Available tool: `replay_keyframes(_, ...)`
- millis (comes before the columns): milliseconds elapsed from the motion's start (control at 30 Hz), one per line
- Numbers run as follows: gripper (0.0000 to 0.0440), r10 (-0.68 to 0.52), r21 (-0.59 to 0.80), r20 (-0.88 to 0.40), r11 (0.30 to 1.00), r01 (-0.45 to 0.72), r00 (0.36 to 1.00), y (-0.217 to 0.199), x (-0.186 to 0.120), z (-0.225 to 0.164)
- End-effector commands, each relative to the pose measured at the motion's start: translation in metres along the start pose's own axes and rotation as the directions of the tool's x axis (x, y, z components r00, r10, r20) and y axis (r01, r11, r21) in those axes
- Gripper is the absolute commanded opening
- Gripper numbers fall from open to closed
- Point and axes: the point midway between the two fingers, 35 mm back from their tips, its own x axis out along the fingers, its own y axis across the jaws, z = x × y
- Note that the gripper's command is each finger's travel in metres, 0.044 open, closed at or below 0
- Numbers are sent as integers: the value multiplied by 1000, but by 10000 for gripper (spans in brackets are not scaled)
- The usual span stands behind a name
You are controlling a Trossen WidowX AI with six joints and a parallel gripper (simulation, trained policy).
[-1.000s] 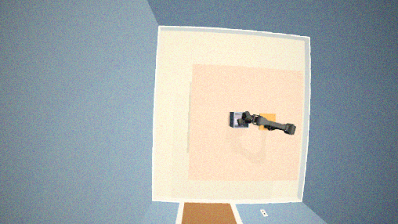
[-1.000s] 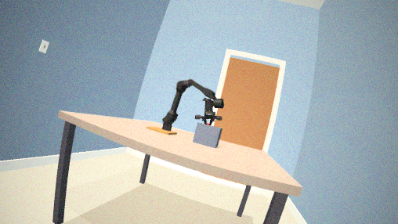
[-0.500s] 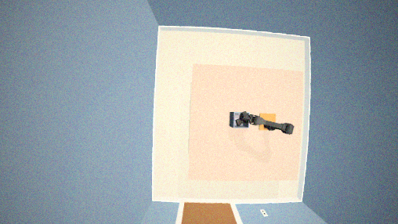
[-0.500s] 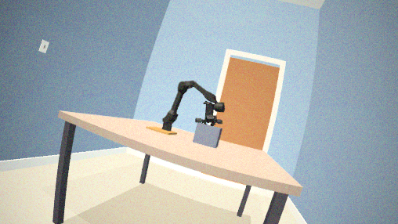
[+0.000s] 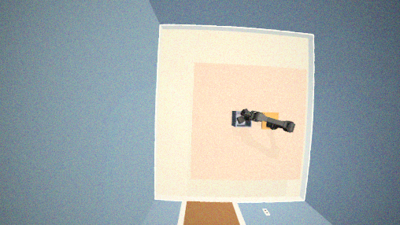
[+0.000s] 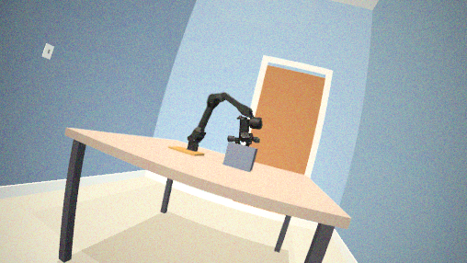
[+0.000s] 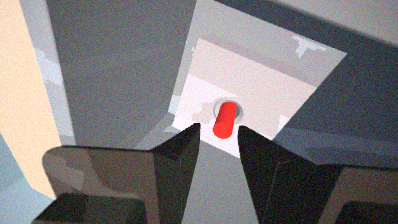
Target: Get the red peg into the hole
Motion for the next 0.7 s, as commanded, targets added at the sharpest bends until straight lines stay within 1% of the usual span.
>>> replay_keyframes(0, 131, 23, -10, -20, 1000, -23, 1000, 6, -3, 3)
replay_keyframes(333, 130, 116, -32, -58, 992, -118, 992, 23, -23, 9)
replay_keyframes(667, 129, 189, -60, -101, 979, -196, 977, 36, -31, 18)
